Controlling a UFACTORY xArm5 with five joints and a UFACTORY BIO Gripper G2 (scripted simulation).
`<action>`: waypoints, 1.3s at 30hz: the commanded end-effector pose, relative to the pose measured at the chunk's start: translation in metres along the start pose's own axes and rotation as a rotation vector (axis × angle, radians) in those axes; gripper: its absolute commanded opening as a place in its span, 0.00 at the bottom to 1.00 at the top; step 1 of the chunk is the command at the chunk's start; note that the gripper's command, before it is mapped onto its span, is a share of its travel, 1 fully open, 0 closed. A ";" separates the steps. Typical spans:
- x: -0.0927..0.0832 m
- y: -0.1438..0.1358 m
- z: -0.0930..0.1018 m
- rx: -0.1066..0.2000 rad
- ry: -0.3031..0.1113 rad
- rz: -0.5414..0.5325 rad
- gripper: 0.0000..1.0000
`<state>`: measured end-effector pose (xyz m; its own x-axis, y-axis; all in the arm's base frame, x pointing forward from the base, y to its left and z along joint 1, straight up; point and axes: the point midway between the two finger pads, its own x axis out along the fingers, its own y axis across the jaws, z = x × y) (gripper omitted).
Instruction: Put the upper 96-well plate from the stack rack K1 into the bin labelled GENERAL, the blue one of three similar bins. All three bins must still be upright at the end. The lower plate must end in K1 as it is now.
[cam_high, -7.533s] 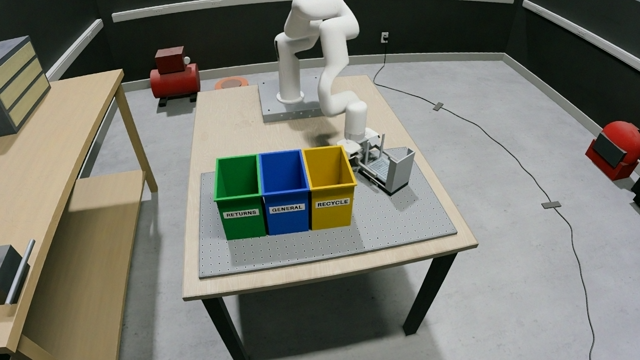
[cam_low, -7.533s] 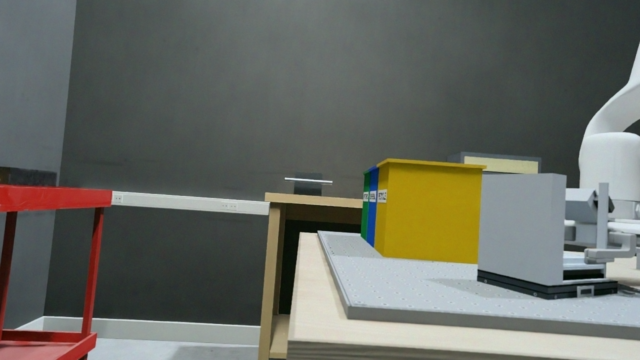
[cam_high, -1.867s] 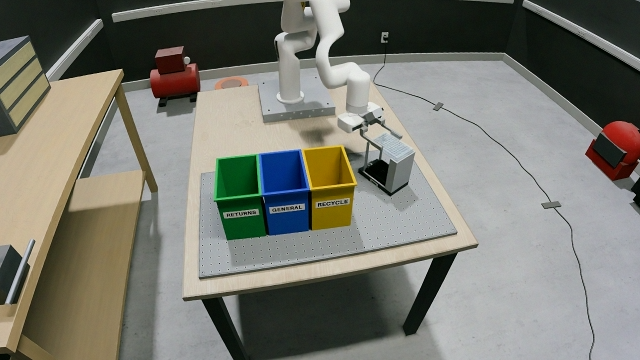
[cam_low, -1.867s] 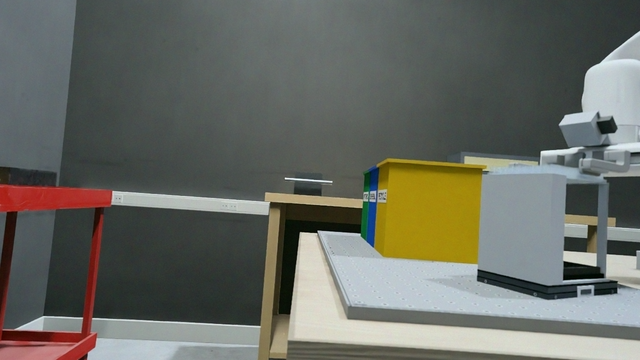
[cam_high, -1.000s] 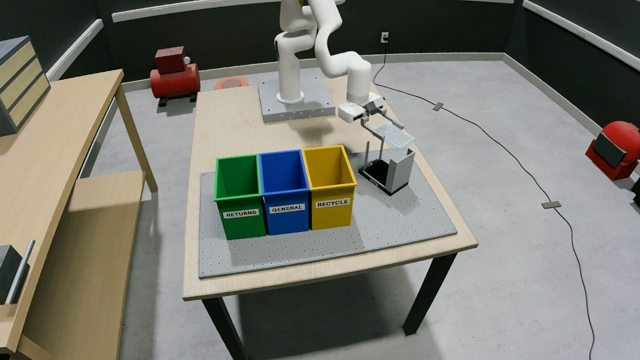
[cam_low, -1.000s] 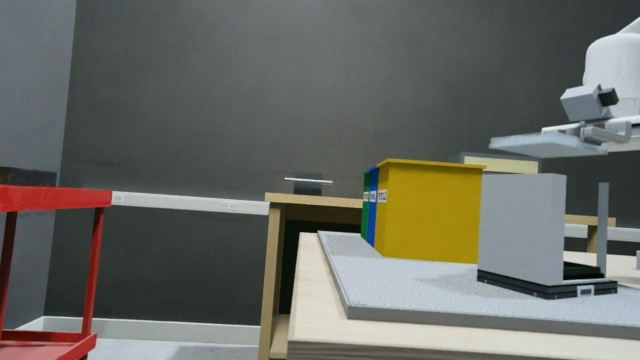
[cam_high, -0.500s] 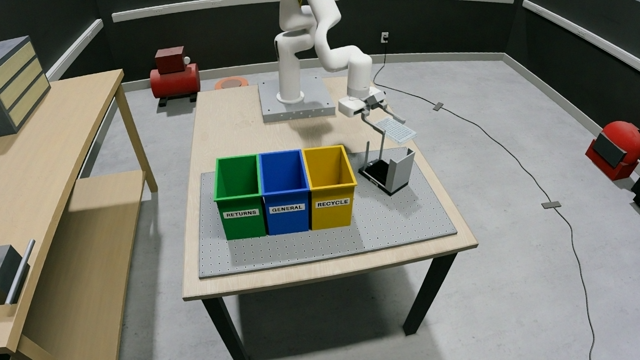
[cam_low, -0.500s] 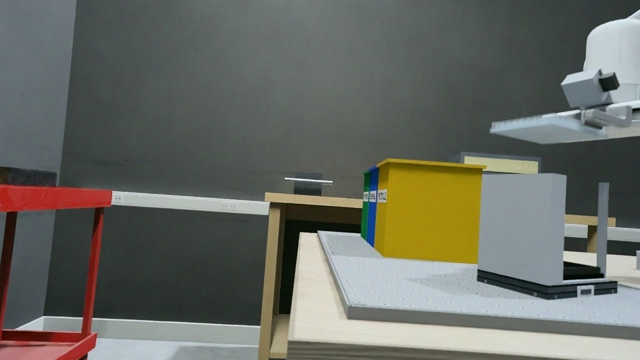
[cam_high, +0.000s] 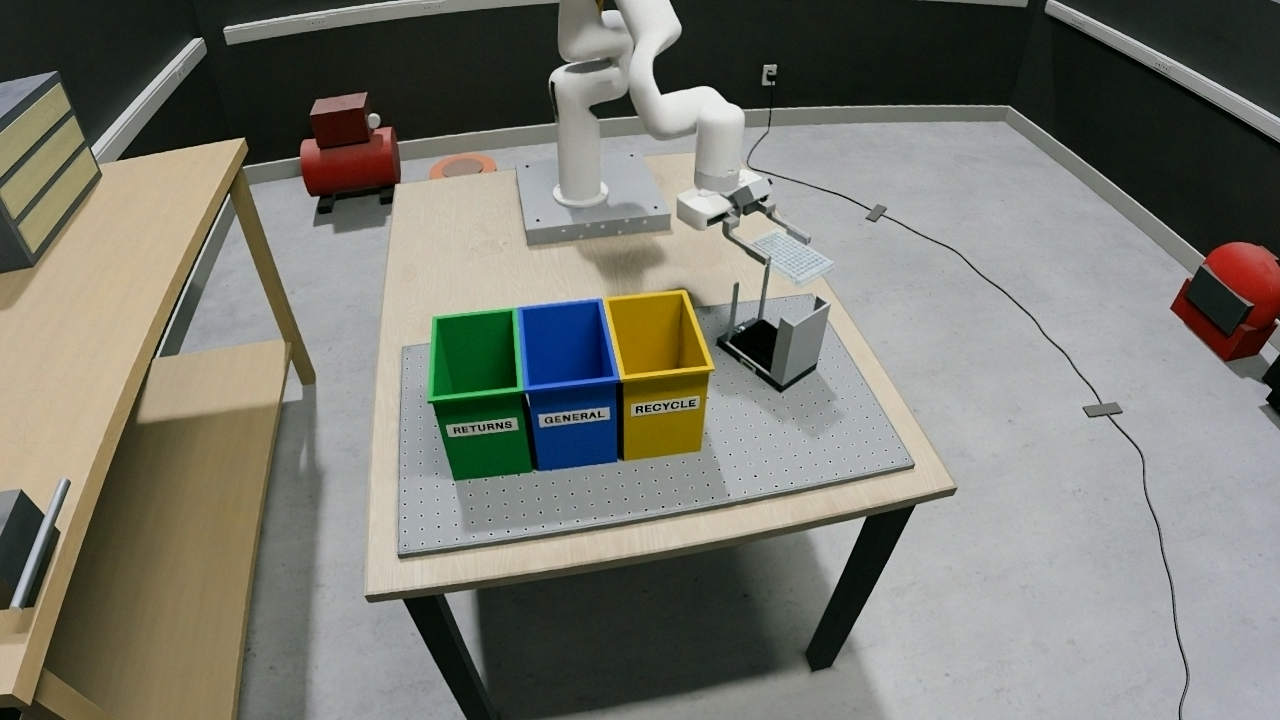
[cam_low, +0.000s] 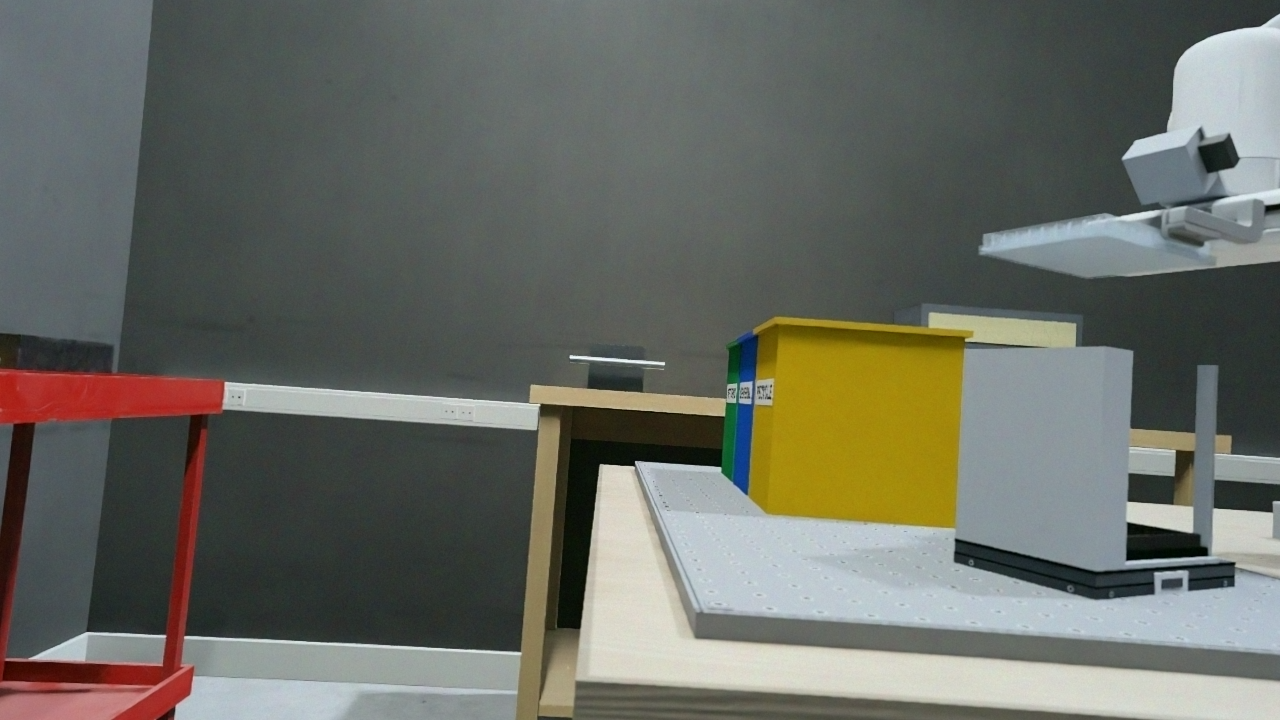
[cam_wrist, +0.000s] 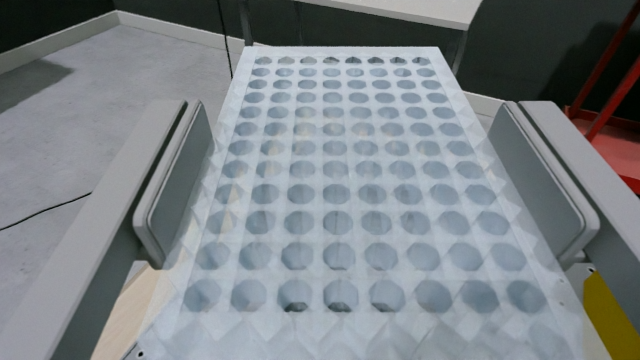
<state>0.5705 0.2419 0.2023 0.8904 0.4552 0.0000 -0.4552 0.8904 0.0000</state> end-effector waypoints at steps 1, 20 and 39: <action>-0.002 -0.009 0.001 -0.003 -0.003 -0.090 0.00; -0.015 -0.064 -0.001 -0.002 -0.004 -0.504 0.00; -0.027 -0.116 -0.004 -0.003 -0.004 -0.504 0.00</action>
<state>0.5969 0.1300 0.1969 0.9995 -0.0325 0.0000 0.0325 0.9995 0.0000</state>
